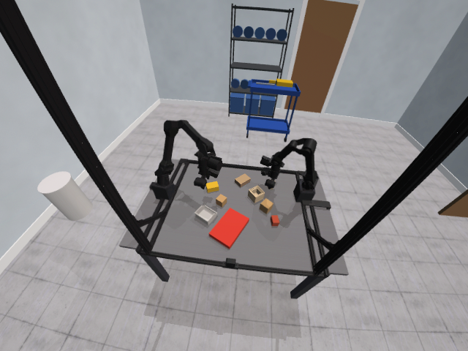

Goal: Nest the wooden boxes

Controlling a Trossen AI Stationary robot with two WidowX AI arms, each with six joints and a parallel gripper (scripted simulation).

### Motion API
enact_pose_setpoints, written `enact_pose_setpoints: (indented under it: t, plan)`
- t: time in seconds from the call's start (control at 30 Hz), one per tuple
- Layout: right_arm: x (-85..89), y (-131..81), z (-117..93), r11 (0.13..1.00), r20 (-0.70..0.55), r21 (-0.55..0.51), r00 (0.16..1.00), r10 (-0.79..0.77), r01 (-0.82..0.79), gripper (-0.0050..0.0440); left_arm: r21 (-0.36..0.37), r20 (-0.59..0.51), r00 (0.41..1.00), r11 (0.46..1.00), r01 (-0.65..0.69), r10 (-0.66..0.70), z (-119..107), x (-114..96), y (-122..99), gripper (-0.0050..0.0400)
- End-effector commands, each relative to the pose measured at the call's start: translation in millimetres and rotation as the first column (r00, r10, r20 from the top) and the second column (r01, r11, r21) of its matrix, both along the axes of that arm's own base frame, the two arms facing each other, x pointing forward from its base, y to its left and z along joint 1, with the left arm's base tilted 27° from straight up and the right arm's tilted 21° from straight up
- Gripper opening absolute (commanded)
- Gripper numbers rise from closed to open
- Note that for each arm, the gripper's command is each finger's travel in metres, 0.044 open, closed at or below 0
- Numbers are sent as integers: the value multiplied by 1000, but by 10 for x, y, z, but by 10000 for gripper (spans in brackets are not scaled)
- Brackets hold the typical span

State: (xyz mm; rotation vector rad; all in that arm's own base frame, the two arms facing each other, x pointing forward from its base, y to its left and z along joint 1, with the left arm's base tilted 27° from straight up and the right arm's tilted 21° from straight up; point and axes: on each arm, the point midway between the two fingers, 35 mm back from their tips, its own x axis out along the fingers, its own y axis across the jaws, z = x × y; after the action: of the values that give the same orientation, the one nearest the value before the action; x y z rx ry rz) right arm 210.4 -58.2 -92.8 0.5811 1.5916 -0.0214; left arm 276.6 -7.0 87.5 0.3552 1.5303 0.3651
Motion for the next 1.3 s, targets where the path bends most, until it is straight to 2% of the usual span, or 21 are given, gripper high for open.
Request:
enact_pose_setpoints:
  t: [0.0,0.1,0.23,0.3,0.33,0.8,1.0,1.23,1.27]
  plan:
    - [-31,55,-74,1000,-9,9,1000,0,0,400,-2,-2,1000,1000,-2,2,0,-5,1,400]
    - [-33,64,-95,1000,-9,9,1000,0,0,400,-2,-2,1000,1000,-2,2,0,-5,1,400]
    - [-33,64,-95,1000,-9,9,1000,0,0,304,-2,-2,1000,1000,-2,2,0,-5,1,400]
    - [-33,64,-95,1000,-9,9,1000,0,0,304,-2,-2,1000,1000,-2,2,0,-5,1,400]
    - [-33,64,-95,1000,-9,9,1000,0,0,280,-2,-2,1000,1000,-2,2,0,-5,1,400]
    - [-33,64,-95,1000,-9,9,1000,0,0,187,-2,-2,1000,1000,-2,2,0,-5,1,400]
    - [-33,64,-95,1000,-9,9,1000,0,0,173,-2,-2,1000,1000,-2,2,0,-5,1,400]
    - [-33,64,-95,1000,-9,9,1000,0,0,5,-2,-2,1000,1000,-2,2,0,-5,1,400]
    - [-33,64,-95,1000,-9,9,1000,0,0,0,-2,-2,1000,1000,-2,2,0,-5,1,400]
